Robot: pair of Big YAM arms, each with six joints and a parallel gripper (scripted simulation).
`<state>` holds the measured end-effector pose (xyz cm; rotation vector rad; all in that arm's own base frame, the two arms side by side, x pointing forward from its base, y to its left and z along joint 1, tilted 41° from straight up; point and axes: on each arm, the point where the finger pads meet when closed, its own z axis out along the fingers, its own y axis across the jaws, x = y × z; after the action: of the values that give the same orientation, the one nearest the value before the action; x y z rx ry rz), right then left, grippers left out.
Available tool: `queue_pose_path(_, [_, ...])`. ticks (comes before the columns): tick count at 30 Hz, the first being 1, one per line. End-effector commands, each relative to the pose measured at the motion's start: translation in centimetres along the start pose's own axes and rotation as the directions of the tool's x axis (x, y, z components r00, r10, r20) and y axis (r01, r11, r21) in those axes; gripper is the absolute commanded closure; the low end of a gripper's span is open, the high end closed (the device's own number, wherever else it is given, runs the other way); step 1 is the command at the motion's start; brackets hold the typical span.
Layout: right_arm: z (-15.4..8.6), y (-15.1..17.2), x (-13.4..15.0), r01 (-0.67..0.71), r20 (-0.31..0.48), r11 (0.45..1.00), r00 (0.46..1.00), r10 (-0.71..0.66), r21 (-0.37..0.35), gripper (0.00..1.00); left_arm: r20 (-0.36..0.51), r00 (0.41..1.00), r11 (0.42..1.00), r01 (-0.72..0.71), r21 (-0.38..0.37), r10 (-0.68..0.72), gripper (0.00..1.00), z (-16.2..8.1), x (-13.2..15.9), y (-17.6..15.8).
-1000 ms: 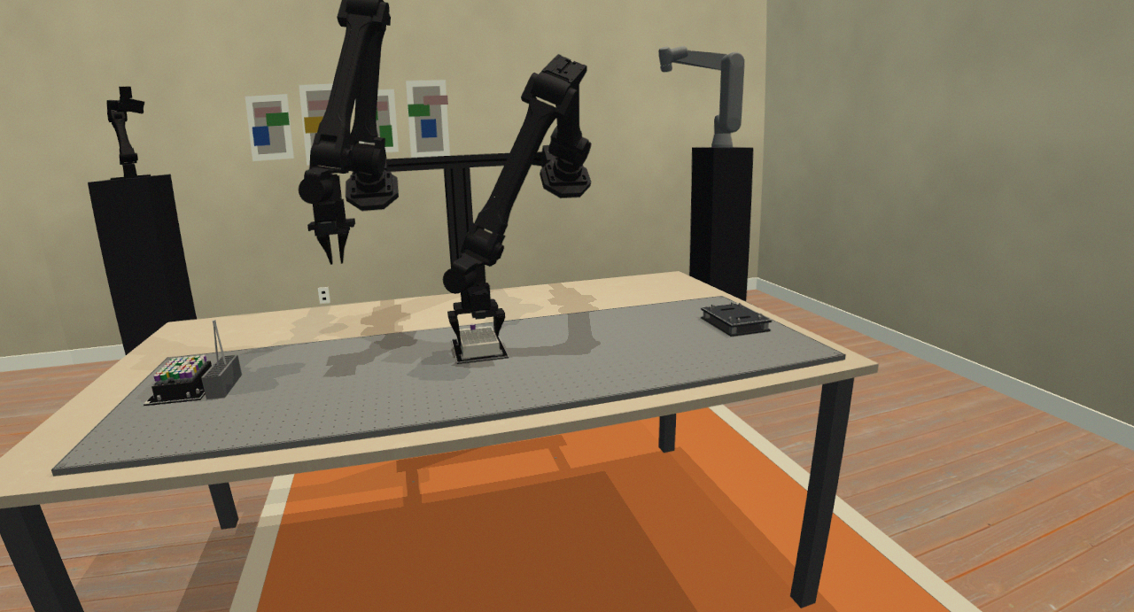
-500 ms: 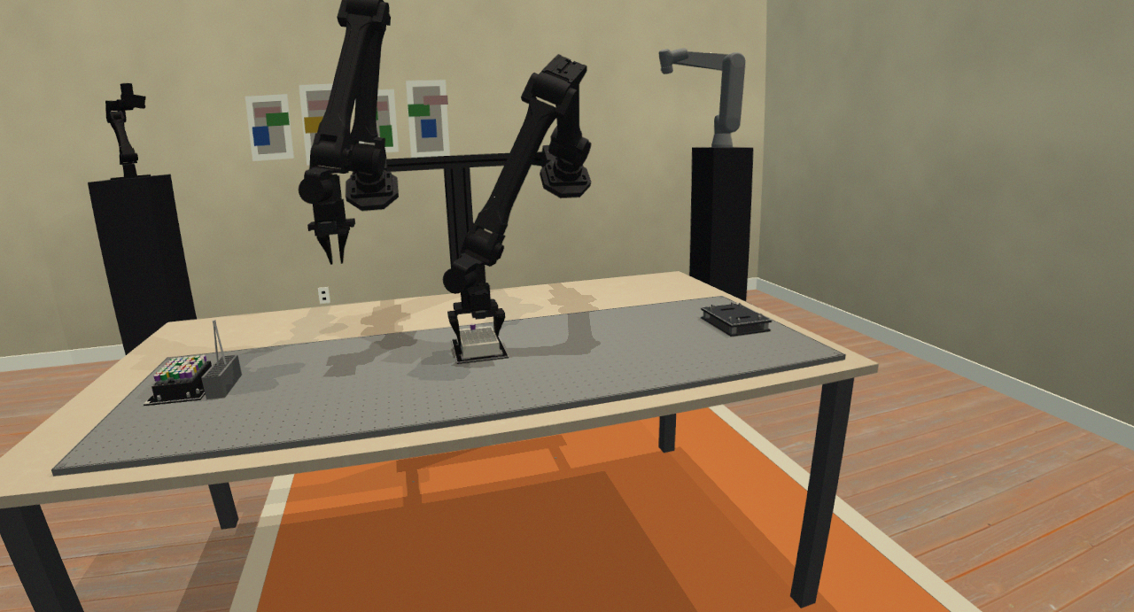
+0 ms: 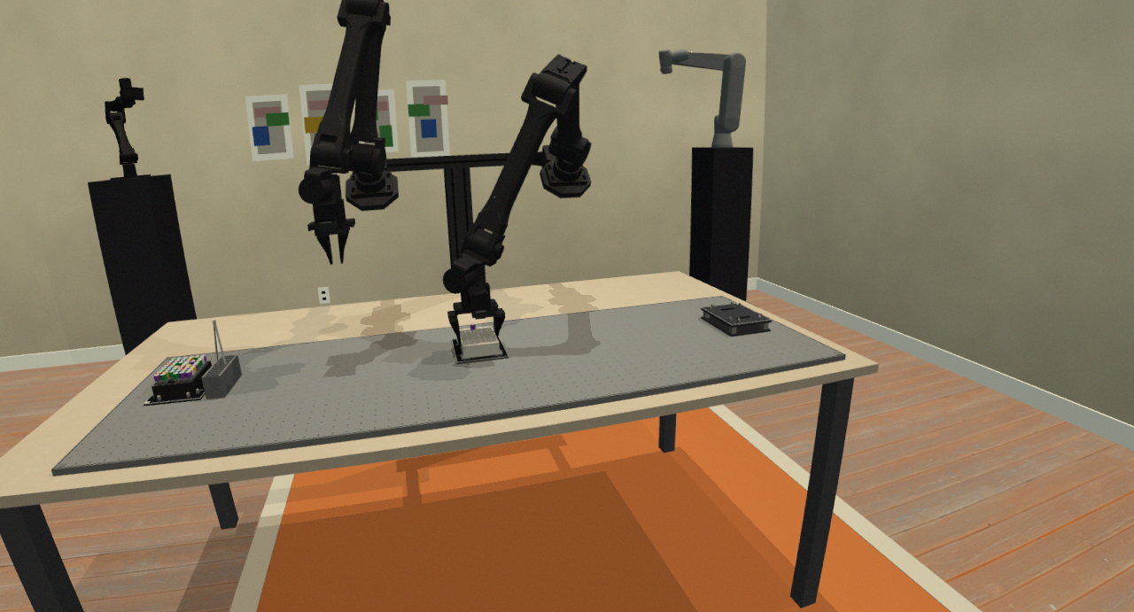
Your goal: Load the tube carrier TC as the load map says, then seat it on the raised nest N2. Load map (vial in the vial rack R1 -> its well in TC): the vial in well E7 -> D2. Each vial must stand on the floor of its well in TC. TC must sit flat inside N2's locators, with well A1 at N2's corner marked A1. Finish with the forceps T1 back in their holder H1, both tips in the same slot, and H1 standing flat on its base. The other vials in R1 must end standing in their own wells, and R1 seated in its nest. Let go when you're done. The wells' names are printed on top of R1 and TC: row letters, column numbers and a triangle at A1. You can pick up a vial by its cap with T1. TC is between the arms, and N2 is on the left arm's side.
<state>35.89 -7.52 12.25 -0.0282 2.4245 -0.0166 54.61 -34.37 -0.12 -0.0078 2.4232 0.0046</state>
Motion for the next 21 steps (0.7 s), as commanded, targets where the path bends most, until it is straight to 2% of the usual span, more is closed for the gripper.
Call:
queue_pose_path(1, [-0.32,-0.2,-0.86,-0.006,0.016,1.0,1.0,0.006,0.006,0.76,0.01,1.0,1.0,0.001,0.008,-0.002,1.0,-0.33,-0.61,-0.3])
queue_pose_path(17, [-0.32,-0.2,-0.86,-0.006,0.016,1.0,1.0,0.006,0.006,0.76,0.01,1.0,1.0,0.001,0.008,-0.002,1.0,-0.33,-0.61,-0.3])
queue_pose_path(18, [-0.32,-0.2,-0.86,-0.006,0.016,1.0,1.0,0.006,0.006,0.76,0.008,1.0,1.0,-0.001,0.001,0.001,1.0,-0.45,-0.92,0.49])
queue_pose_path(21, [-0.32,-0.2,-0.86,-0.006,0.016,1.0,1.0,0.006,0.006,0.76,0.007,1.0,1.0,-0.003,0.005,0.003,1.0,-1.27,-0.84,0.17])
